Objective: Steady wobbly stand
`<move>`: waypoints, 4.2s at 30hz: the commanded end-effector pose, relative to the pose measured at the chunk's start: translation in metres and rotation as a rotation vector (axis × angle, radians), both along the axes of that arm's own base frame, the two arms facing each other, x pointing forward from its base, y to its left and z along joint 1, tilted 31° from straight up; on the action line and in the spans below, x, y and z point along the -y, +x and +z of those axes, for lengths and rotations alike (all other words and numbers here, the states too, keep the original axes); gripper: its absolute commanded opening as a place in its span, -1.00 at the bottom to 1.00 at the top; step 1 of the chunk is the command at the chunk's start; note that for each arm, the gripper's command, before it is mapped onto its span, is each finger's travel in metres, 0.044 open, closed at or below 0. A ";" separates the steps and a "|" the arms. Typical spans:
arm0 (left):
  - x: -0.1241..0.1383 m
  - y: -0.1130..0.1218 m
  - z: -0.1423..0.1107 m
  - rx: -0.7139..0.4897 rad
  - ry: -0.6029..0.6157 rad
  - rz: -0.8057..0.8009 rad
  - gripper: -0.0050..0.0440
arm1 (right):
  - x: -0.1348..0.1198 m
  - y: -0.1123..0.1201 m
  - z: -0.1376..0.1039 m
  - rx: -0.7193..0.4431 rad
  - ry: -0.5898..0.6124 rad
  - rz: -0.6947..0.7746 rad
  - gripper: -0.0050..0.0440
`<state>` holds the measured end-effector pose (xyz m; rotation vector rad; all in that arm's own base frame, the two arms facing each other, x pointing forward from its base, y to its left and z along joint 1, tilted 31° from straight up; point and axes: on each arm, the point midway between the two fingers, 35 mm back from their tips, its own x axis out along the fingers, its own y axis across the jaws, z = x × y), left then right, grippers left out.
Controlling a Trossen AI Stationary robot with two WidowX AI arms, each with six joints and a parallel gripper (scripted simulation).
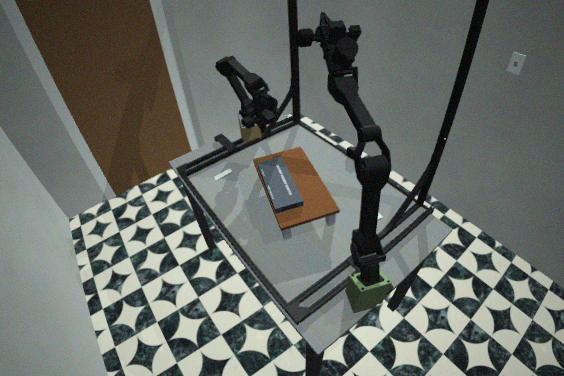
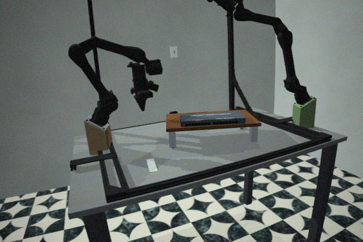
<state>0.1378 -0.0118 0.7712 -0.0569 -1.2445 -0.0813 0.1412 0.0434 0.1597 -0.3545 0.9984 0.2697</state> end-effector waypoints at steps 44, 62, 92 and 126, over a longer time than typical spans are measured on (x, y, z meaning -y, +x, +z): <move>0.017 0.215 -0.313 -1.361 0.071 -0.024 -0.80 | 0.000 0.000 0.000 0.000 0.000 0.000 -0.80; 0.015 0.185 -0.461 -1.897 0.084 -0.022 -0.80 | 0.000 0.000 0.000 0.000 0.000 0.000 -0.80; 0.013 0.152 -0.593 -2.280 0.083 -0.015 -0.80 | 0.000 0.000 0.000 0.000 0.000 0.000 -0.80; 0.013 0.161 -0.608 -2.280 0.083 -0.015 -0.80 | 0.000 0.000 0.000 0.000 0.000 0.000 -0.80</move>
